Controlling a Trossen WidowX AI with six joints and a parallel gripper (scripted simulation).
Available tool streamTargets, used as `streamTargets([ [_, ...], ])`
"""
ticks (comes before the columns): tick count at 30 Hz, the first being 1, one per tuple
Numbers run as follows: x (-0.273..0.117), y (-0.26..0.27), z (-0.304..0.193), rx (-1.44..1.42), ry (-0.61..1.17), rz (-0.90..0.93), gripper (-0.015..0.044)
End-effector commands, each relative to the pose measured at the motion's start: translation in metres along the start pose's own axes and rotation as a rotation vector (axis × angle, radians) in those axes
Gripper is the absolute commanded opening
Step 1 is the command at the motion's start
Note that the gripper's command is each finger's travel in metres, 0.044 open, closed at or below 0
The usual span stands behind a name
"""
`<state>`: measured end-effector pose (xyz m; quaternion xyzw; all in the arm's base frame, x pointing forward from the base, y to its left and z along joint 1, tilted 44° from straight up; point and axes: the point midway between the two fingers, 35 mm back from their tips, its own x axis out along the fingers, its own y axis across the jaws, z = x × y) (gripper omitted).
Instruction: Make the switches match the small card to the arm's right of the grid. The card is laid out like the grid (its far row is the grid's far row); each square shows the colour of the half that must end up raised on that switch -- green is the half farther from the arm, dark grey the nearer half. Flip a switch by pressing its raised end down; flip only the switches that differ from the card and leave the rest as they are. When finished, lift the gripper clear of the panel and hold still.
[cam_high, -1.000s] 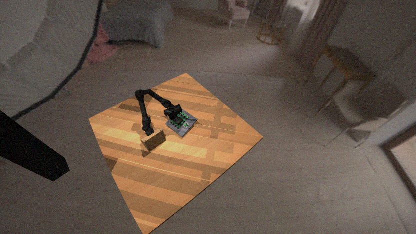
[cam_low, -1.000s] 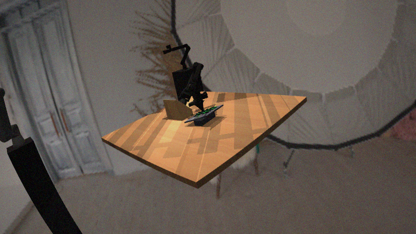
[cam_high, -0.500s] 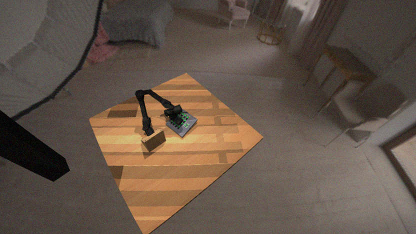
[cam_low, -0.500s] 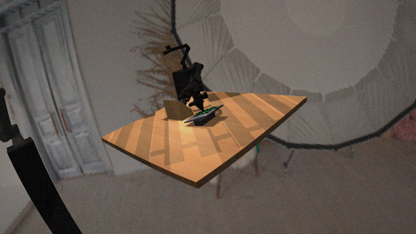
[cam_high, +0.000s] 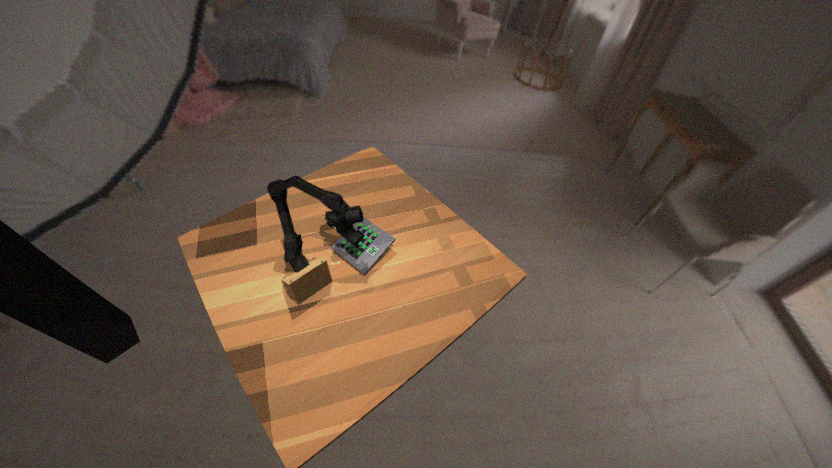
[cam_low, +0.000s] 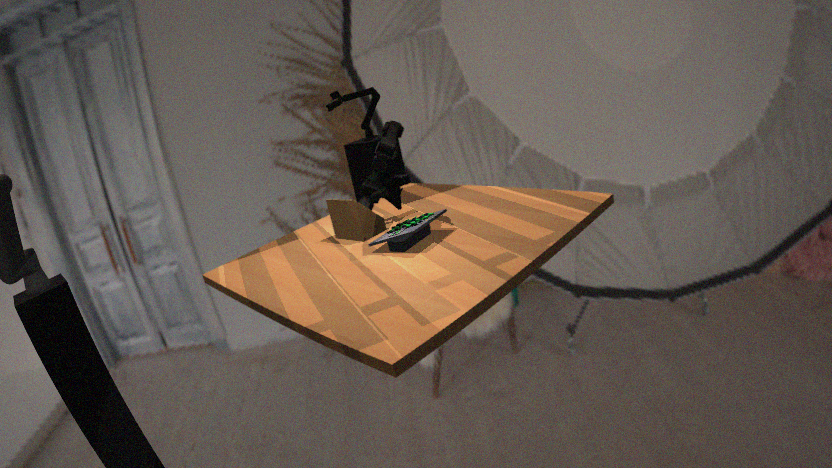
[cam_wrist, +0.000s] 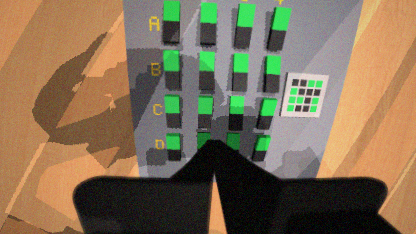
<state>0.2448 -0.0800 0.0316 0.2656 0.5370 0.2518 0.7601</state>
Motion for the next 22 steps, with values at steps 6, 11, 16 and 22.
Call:
streamTargets([
  [6,-0.016,-0.009,0.024,-0.012,0.013,0.002,0.0],
  [11,-0.017,-0.011,0.028,-0.012,0.013,0.002,0.0],
  [16,-0.017,-0.011,0.028,-0.012,0.013,0.002,0.0],
  [22,-0.017,-0.011,0.028,-0.012,0.013,0.002,0.0],
])
